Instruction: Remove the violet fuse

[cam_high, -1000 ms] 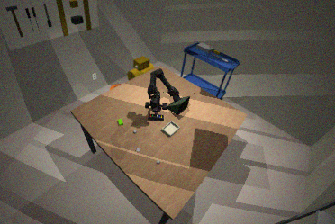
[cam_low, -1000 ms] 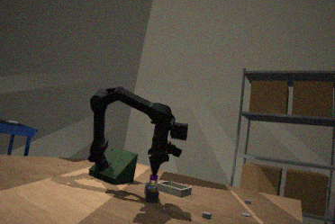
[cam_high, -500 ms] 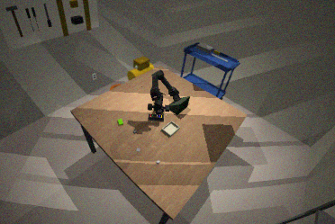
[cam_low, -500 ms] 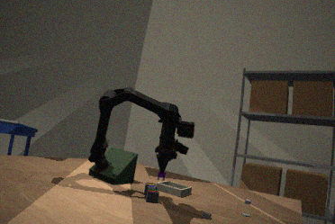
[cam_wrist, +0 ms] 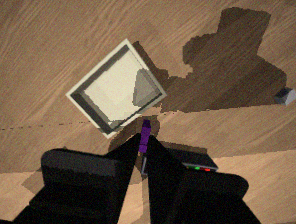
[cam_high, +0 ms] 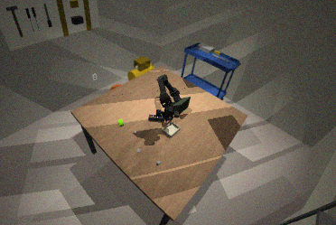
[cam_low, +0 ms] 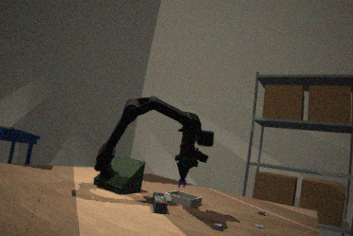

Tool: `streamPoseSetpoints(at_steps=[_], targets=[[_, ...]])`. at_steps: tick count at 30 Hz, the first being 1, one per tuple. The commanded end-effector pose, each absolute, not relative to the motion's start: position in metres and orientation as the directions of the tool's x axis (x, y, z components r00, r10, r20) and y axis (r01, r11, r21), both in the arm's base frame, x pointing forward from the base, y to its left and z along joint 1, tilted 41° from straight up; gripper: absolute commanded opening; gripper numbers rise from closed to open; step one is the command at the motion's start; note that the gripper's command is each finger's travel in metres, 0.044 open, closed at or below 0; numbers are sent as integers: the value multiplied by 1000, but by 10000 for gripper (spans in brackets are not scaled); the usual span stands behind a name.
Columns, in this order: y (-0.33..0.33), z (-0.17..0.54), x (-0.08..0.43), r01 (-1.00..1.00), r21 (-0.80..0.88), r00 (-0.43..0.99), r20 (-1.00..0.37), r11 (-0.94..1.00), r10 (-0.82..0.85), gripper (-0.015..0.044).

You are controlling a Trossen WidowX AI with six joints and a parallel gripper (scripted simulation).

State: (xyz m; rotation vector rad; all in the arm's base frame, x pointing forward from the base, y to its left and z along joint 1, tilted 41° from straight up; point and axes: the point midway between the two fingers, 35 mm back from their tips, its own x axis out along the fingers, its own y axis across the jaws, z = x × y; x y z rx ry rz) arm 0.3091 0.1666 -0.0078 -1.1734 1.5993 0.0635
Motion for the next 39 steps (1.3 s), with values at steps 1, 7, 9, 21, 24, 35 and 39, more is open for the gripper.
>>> streamPoseSetpoints(at_steps=[1,7,9,21,24,35,39], targets=[[189,-30,301,-695,-505,84,-764,512,-640,0],[207,-50,292,-694,-508,84,-761,511,-643,0],[207,-50,292,-694,-508,84,-761,511,-643,0],[199,-61,294,-693,-508,84,-761,511,-643,0],[196,-64,294,-693,-508,84,-761,511,-643,0],[184,-77,295,-693,-509,84,-761,511,-644,0],[181,-80,296,-693,-509,85,-761,510,-644,0]])
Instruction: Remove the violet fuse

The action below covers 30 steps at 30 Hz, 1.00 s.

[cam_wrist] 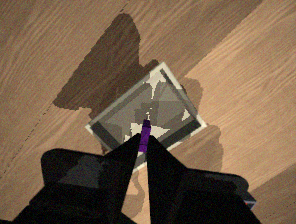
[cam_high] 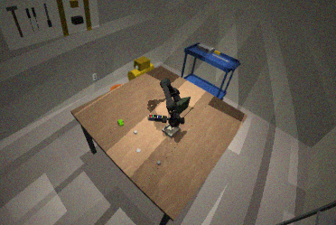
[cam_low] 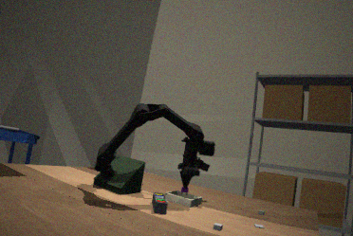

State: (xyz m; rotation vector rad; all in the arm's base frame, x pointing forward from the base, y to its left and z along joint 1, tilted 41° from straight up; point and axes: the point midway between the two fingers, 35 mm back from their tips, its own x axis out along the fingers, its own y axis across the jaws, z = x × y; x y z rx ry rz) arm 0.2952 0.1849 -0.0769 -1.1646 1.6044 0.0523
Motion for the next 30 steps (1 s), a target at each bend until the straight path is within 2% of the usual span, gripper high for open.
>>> streamPoseSetpoints(at_steps=[1,14,19,30], targets=[[181,-80,296,-693,-509,85,-761,510,-644,0],[185,-76,295,-690,-508,82,-763,516,-642,330],[207,-50,292,-694,-508,84,-761,511,-643,330],[206,-51,292,-697,-509,88,-760,505,-644,330]])
